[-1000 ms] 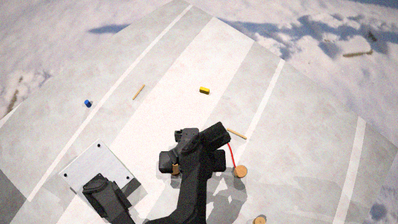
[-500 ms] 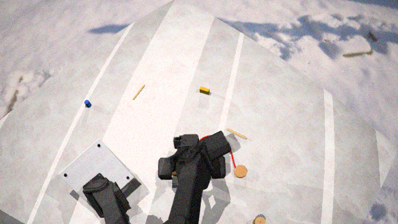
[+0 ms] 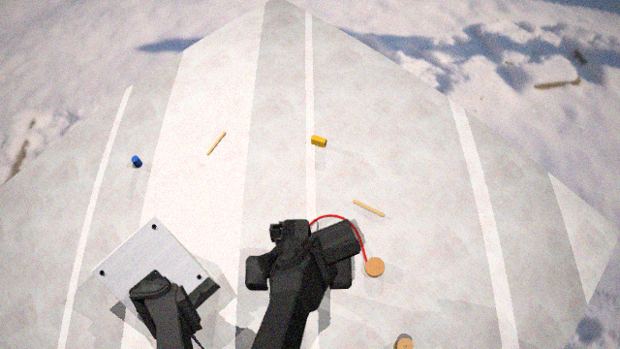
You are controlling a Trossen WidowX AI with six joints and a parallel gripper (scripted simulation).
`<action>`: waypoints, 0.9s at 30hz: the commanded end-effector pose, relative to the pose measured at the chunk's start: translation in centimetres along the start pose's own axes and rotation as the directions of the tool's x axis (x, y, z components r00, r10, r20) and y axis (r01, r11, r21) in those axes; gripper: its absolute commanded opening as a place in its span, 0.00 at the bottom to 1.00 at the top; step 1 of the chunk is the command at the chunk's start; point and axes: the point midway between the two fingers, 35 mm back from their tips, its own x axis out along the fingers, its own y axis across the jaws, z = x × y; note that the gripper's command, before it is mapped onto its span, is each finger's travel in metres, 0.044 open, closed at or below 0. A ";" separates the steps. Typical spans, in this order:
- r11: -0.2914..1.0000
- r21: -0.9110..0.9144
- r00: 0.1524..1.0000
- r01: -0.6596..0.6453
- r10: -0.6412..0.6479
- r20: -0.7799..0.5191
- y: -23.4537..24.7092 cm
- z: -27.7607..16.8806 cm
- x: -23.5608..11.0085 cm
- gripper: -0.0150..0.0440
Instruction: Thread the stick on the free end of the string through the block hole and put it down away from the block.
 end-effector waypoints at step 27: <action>1.000 0.019 1.000 0.013 -0.013 0.000 0.5 -4.2 -0.3 0.25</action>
